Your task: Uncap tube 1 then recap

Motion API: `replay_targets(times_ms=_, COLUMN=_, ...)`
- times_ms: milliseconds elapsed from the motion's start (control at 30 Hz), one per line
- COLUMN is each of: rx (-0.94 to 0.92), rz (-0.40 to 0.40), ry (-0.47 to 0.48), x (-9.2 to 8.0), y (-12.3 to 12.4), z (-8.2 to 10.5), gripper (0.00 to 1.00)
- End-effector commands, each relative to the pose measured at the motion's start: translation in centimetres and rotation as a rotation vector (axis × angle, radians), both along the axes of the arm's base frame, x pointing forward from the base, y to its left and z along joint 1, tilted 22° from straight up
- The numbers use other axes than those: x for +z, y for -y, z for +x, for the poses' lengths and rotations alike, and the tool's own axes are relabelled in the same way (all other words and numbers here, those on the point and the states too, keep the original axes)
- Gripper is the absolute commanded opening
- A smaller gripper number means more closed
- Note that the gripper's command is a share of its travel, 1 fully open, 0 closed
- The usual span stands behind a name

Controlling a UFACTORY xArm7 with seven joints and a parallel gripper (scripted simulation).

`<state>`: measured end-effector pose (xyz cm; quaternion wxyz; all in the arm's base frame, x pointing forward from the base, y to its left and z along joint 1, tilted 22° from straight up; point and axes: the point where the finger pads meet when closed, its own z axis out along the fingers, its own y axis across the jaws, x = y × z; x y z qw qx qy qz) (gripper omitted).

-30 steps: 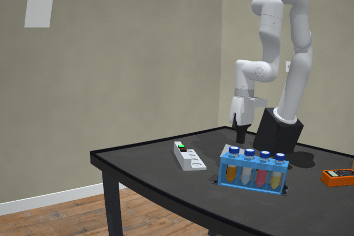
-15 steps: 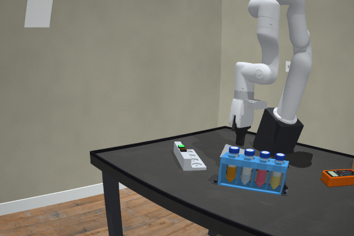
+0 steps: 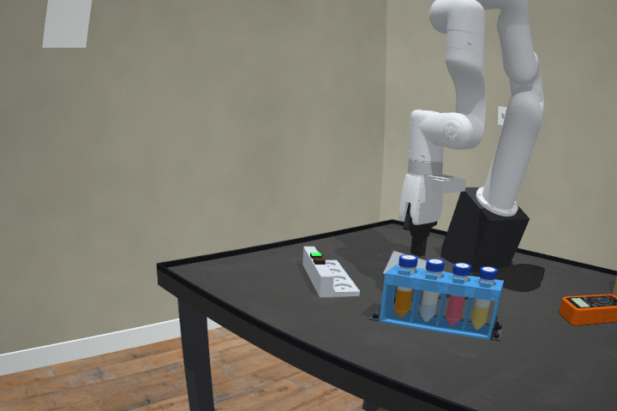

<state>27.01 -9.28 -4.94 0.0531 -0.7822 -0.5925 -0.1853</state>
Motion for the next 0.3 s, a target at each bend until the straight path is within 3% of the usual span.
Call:
replay_targets(times_ms=0, rx=-0.001, rz=-0.002, ry=0.001, x=-0.06, y=0.07, z=0.07, gripper=0.00)
replay_targets(times_ms=267, rx=-0.001, rz=-0.002, ry=0.001, x=-0.31, y=-0.01, z=0.13, gripper=0.00)
